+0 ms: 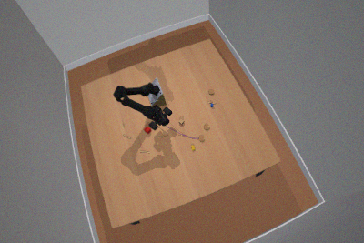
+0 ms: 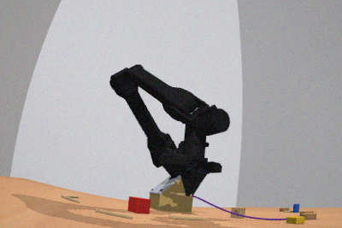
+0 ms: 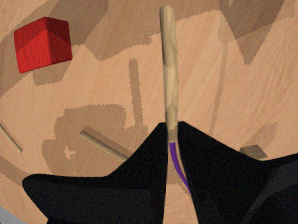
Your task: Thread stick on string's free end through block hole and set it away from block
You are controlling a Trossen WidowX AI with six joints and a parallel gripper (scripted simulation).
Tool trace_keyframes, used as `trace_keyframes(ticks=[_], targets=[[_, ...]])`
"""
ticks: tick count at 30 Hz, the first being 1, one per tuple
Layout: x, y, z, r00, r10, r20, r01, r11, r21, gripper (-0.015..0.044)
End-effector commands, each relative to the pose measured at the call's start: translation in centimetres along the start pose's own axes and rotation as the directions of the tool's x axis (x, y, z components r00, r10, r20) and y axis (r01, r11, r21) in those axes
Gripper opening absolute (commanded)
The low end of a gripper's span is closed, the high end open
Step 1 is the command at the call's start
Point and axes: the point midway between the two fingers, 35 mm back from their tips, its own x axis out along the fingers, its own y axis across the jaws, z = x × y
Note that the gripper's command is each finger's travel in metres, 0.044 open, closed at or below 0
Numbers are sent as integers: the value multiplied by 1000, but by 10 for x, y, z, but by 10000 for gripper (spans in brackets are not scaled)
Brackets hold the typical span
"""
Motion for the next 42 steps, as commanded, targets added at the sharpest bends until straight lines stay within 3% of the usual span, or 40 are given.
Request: trace_keyframes(ticks=[1, 9, 18, 30, 42], targets=[[-1, -1, -2, 1000, -5, 5, 5, 993, -116, 0], [-4, -1, -7, 1000, -12, 15, 18, 911, -411, 0], [-8, -2, -13, 999, -20, 28, 34, 718, -696, 0], [-14, -3, -20, 998, -29, 47, 54, 333, -942, 0], [-19, -4, -26, 997, -36, 67, 62, -122, -991, 0]])
